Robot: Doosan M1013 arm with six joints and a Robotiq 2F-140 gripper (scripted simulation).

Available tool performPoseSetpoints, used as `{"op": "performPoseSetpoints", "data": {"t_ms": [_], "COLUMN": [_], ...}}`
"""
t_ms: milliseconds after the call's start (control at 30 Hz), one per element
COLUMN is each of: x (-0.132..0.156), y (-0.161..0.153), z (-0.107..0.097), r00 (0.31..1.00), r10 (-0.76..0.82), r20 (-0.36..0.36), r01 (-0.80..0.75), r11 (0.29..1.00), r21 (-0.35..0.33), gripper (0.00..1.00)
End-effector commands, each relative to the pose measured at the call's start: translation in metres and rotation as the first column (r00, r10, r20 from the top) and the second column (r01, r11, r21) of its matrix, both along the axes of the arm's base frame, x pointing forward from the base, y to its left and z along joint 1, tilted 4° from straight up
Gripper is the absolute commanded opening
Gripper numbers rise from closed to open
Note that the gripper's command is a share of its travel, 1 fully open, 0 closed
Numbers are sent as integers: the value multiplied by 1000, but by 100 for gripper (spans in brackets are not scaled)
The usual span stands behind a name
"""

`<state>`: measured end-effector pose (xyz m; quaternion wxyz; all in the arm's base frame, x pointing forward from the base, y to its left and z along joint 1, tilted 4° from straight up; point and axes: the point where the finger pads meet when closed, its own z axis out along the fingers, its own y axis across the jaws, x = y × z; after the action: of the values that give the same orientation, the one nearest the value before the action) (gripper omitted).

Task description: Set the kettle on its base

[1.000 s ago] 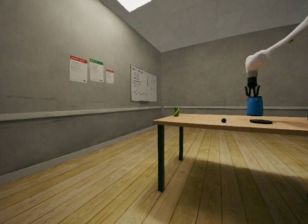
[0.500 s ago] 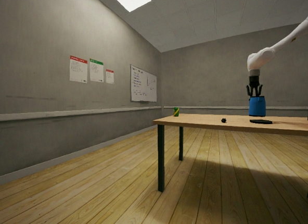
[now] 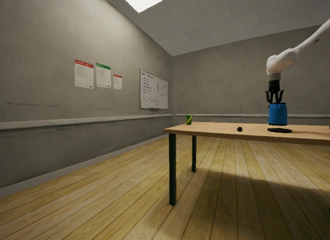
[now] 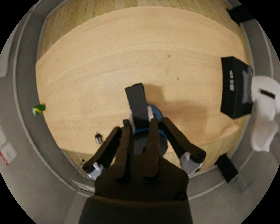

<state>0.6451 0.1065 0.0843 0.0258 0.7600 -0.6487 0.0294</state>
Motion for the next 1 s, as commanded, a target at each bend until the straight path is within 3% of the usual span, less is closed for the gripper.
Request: {"op": "performPoseSetpoints", "data": {"t_ms": [0,967], "x": [0,-5], "y": [3,31], "z": [1,-2], "r00": [1000,1000], "r10": [0,0], "r20": [1,1], "r01": [0,0], "r11": [1000,1000], "r21": [0,0], "gripper": [10,10]}}
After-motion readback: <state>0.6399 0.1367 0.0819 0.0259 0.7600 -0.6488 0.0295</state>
